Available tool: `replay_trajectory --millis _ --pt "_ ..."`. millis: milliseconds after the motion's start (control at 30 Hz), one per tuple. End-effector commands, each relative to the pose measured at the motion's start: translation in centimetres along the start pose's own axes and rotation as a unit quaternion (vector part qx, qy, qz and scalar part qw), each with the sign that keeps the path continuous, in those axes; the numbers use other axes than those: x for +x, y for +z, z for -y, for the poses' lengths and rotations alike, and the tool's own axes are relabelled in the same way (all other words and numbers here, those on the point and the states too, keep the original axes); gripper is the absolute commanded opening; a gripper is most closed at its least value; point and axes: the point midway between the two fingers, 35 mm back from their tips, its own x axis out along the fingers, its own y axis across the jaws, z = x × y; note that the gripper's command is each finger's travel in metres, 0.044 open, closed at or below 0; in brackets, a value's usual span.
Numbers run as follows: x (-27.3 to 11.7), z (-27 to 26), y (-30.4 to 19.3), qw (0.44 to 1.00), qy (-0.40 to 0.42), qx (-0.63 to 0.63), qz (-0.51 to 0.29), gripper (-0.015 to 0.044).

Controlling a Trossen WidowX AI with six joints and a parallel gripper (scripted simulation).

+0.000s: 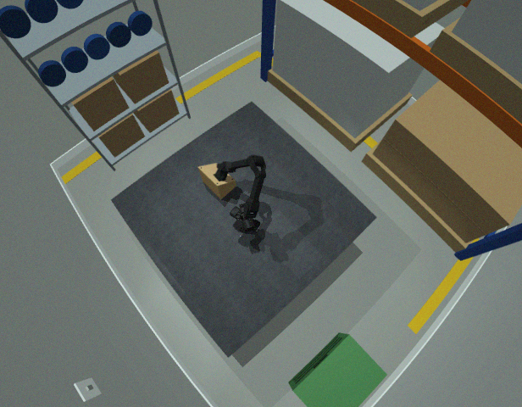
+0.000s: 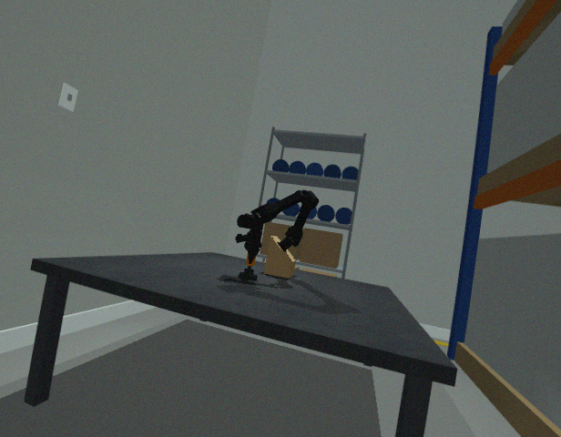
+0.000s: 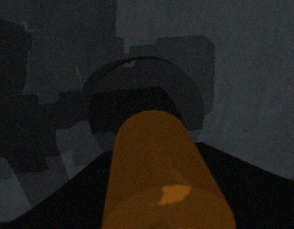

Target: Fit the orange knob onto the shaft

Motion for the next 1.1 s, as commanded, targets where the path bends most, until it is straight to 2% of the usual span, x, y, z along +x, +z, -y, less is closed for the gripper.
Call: replay_trajectory --millis 0,767,1067 --pt "0.12 0.04 -0.01 1.000 0.001 0.006 0.000 0.0000" --pt "-0.30 -0.11 -0.01 1.000 0.001 0.006 0.000 0.0000" --pt "-0.10 -0.06 0.02 0.994 0.001 0.110 0.000 0.0000"
